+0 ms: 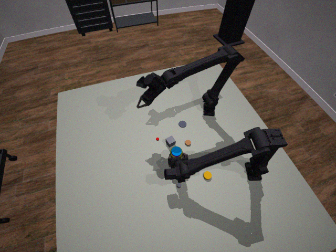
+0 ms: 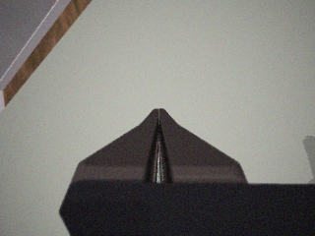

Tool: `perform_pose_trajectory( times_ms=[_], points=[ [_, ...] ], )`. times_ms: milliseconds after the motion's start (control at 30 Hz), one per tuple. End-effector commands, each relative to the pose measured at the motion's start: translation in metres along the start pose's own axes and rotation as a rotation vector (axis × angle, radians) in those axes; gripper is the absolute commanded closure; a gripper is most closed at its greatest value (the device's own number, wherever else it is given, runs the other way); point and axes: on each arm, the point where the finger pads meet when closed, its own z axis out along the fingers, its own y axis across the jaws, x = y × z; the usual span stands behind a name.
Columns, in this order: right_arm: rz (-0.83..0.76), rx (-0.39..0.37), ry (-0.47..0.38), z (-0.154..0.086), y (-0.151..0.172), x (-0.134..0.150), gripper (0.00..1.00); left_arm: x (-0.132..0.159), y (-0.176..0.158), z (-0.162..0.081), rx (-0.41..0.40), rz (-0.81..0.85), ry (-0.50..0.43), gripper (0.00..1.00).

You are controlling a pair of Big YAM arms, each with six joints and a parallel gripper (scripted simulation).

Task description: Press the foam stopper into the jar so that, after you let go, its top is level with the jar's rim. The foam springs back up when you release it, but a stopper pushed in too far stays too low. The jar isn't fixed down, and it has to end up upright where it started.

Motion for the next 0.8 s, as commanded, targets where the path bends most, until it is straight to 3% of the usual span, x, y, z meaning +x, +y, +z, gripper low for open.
perform_pose_trajectory(
  times_ms=[0, 333, 433, 467, 767],
  points=[
    [0.06, -0.022, 0.031, 0.004, 0.035, 0.004, 1.0, 0.02, -0.002, -0.008, 0.009, 0.037, 0.007, 0.36],
    [0.15, 0.042, 0.184, 0.018, 0.053, 0.074, 1.0, 0.02, -0.002, -0.008, 0.009, 0.037, 0.007, 0.36],
    [0.164, 0.064, 0.199, 0.022, 0.046, 0.082, 1.0, 0.02, -0.002, -0.008, 0.009, 0.037, 0.007, 0.36],
    [0.168, 0.052, 0.202, 0.018, 0.057, 0.082, 1.0, 0.02, -0.002, -0.008, 0.009, 0.037, 0.007, 0.36],
    [0.23, 0.142, 0.329, 0.022, 0.069, 0.154, 1.0, 0.02, -0.002, -0.008, 0.009, 0.037, 0.007, 0.36]
  ],
)
